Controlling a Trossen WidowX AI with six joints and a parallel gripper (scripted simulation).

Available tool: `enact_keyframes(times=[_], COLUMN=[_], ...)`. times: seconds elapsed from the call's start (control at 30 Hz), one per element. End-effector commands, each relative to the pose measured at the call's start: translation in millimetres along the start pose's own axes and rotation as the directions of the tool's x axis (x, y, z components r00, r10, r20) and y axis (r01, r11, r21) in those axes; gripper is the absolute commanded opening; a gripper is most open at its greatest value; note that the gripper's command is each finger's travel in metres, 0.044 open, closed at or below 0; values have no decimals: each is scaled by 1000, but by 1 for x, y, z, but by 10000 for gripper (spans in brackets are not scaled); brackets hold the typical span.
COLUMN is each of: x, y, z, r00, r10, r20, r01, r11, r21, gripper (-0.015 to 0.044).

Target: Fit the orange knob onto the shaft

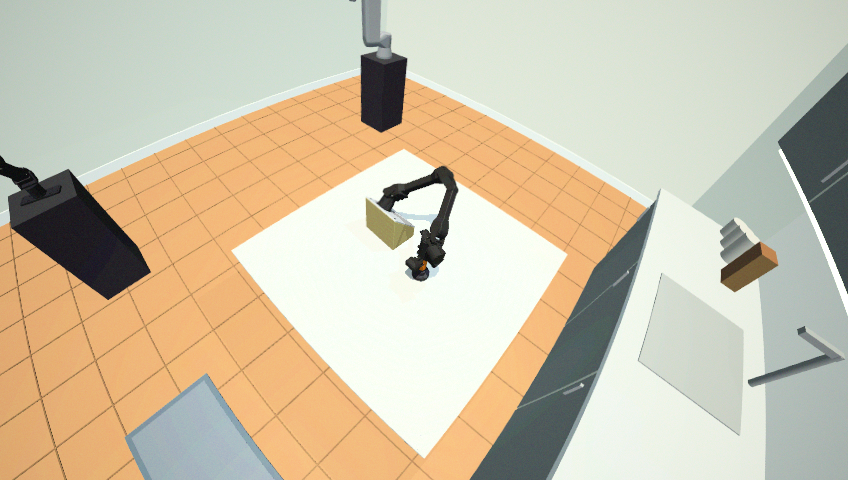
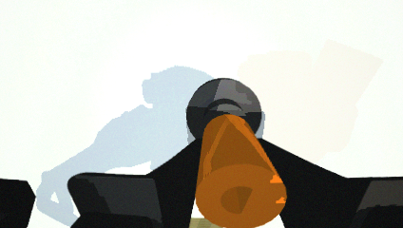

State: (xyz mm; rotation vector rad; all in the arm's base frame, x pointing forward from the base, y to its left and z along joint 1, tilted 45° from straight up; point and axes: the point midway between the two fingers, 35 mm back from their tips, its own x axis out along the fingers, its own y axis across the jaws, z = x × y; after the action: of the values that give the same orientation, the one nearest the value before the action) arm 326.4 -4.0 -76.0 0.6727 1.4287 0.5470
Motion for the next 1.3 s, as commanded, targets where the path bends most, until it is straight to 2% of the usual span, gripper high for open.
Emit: enact_keyframes(times=[0.0,0.07,1.27], x=[-1,0,3], y=[0,0,0], z=[2,4,2], r00=[1000,1000,1000], r10=[1,1,1], r20=[2,2,2], r01=[-1,-1,-1], r11=[993,987,987], r21=[-120,-160,-160], gripper=[0,0,0])
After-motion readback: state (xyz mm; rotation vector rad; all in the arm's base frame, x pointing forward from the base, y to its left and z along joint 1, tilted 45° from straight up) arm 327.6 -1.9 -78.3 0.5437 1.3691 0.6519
